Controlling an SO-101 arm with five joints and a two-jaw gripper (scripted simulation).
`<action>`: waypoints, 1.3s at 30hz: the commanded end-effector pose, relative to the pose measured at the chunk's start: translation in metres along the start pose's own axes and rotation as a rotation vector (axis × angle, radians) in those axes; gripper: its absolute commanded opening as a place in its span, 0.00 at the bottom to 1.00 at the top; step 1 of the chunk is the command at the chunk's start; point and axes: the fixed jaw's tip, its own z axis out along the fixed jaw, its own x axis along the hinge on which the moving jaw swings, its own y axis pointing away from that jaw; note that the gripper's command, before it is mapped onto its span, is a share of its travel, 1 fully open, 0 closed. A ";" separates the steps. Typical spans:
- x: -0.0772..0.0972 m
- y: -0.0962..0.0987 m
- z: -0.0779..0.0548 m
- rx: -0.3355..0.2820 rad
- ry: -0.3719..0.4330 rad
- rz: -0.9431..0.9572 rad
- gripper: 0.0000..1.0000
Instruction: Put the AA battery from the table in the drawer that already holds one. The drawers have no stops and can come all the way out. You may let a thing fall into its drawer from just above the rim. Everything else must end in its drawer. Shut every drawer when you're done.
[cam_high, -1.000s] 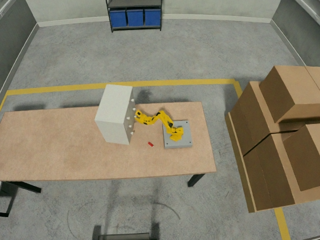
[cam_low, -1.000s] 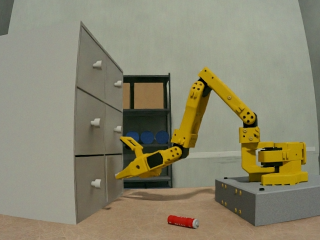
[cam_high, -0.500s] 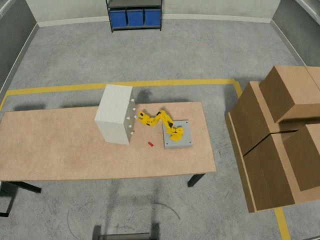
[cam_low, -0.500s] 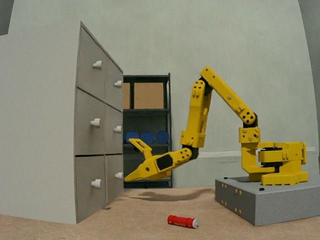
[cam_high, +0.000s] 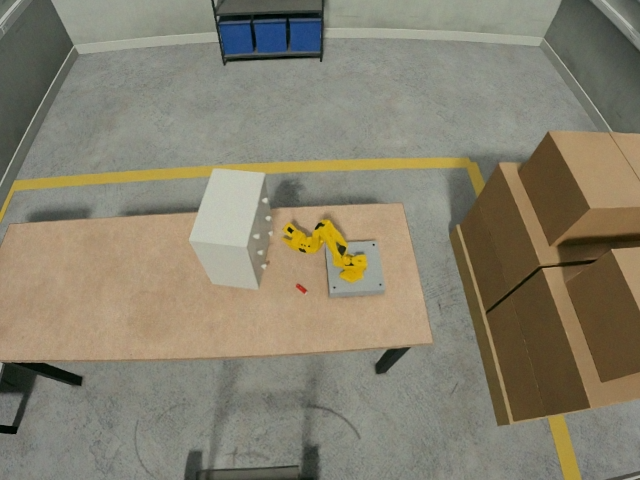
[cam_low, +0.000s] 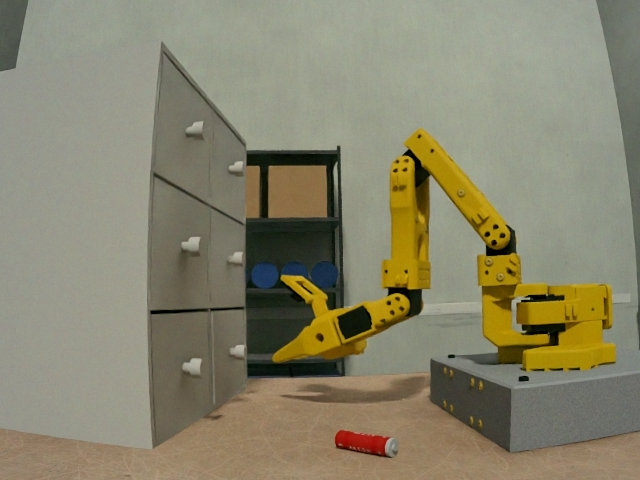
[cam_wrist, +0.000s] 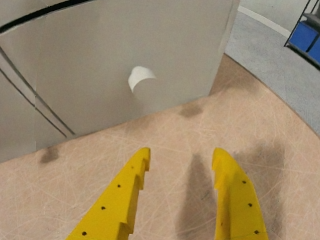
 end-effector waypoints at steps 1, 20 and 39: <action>-0.005 -0.003 -0.002 0.010 -0.020 -0.002 0.21; -0.019 -0.004 -0.003 0.012 0.102 -0.006 0.21; -0.034 -0.005 -0.020 0.014 0.243 -0.010 0.21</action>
